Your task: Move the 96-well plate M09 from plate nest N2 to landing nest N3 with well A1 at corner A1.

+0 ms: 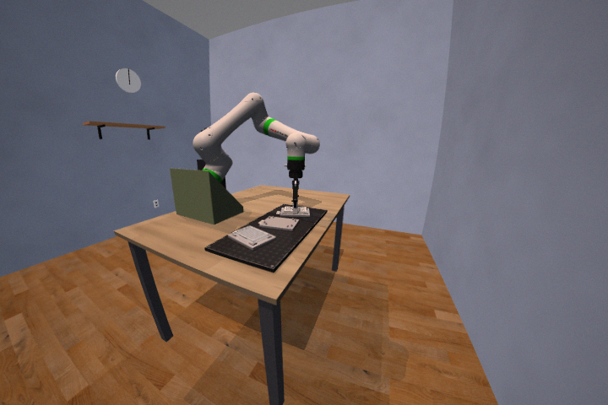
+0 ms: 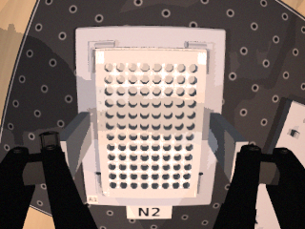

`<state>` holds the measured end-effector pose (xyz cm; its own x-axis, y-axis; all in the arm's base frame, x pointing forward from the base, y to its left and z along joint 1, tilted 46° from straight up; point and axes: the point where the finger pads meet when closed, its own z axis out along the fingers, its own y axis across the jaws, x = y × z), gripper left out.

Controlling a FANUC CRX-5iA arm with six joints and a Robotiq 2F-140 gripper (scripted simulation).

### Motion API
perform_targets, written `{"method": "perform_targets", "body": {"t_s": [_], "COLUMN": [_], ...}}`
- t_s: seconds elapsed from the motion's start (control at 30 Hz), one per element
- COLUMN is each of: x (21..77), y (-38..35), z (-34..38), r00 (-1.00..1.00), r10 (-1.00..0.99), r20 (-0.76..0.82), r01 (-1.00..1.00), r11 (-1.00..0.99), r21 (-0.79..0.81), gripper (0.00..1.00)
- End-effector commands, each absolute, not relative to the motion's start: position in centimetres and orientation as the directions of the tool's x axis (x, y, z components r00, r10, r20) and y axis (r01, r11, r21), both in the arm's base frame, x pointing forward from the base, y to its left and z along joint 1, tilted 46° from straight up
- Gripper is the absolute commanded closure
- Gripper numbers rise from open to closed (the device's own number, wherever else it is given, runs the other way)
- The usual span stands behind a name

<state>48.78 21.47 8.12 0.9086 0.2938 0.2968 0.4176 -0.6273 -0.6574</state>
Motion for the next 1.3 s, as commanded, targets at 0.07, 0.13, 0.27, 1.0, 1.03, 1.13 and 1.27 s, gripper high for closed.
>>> {"method": "perform_targets", "body": {"t_s": [0.07,0.13,0.27,1.0,1.03,1.13,1.27], "x": [48.80,48.80,48.80,48.80,48.80,48.80,48.80], "y": [21.45,21.45,21.45,21.45,21.45,21.45,21.45], "z": [8.13,8.13,8.13,8.13,8.13,8.13,8.13], "r00": [0.909,0.909,0.909,0.909,0.909,0.909,0.909], "r10": [0.294,0.294,0.294,0.294,0.294,0.294,0.294], "r20": [0.297,0.297,0.297,0.297,0.297,0.297,0.297], "r01": [0.418,0.418,0.418,0.418,0.418,0.418,0.418], "r11": [-0.627,-0.627,-0.627,-0.627,-0.627,-0.627,-0.627], "r21": [-0.657,-0.657,-0.657,-0.657,-0.657,-0.657,-0.657], "gripper": [0.34,0.34,0.34,1.00,1.00,1.00,1.00]}}
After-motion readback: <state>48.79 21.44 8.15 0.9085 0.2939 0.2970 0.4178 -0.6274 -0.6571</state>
